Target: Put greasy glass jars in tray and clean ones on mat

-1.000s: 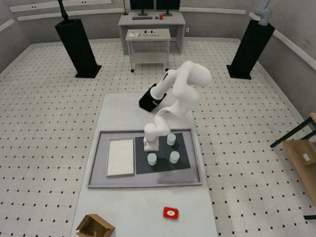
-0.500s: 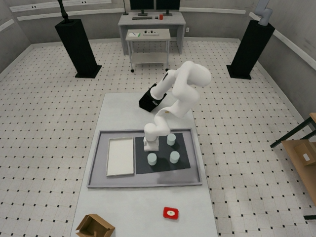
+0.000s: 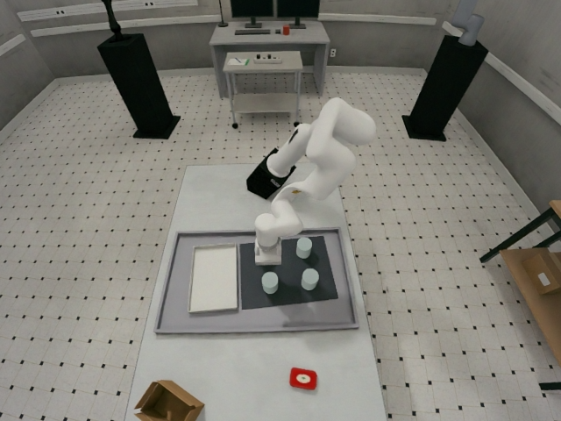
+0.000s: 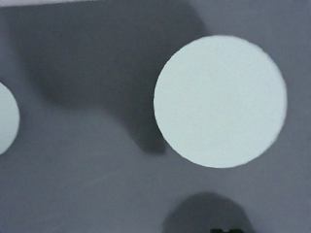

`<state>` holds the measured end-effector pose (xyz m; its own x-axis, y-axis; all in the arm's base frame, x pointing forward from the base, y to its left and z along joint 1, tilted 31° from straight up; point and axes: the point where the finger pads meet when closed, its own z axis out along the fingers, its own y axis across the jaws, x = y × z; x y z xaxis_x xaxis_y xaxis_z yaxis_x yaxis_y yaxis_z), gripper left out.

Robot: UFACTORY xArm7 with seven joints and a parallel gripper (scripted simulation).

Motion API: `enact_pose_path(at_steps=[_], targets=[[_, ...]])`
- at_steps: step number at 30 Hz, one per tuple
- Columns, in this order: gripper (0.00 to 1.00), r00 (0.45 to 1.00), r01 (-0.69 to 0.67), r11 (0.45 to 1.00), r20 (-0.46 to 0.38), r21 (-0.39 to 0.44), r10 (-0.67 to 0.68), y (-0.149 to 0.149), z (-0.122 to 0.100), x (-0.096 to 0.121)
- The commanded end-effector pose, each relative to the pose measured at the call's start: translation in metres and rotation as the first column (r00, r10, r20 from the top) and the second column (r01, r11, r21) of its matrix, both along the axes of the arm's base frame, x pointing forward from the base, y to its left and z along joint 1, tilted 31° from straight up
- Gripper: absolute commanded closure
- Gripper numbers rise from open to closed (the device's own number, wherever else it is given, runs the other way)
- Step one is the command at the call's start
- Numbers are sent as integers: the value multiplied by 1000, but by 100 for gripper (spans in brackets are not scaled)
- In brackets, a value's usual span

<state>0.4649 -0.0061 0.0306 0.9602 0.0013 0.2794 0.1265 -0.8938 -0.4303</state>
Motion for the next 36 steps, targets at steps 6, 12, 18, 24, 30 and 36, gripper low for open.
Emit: enact_pose_path(at_steps=[6, 12, 18, 24, 30, 36], targets=[[100, 1000, 1, 1000, -1, -2, -1, -13, 43, -12], [100, 1000, 1, 1000, -1, -2, -1, 15, 57, -16], [100, 1000, 1, 1000, -1, -2, -1, 58, 77, -21], [100, 1000, 1, 1000, -1, -2, -1, 101, 98, -27], [100, 1000, 1, 1000, -1, -2, -1, 130, 112, -31], [100, 1000, 1, 1000, -1, -2, -1, 138, 95, -26]])
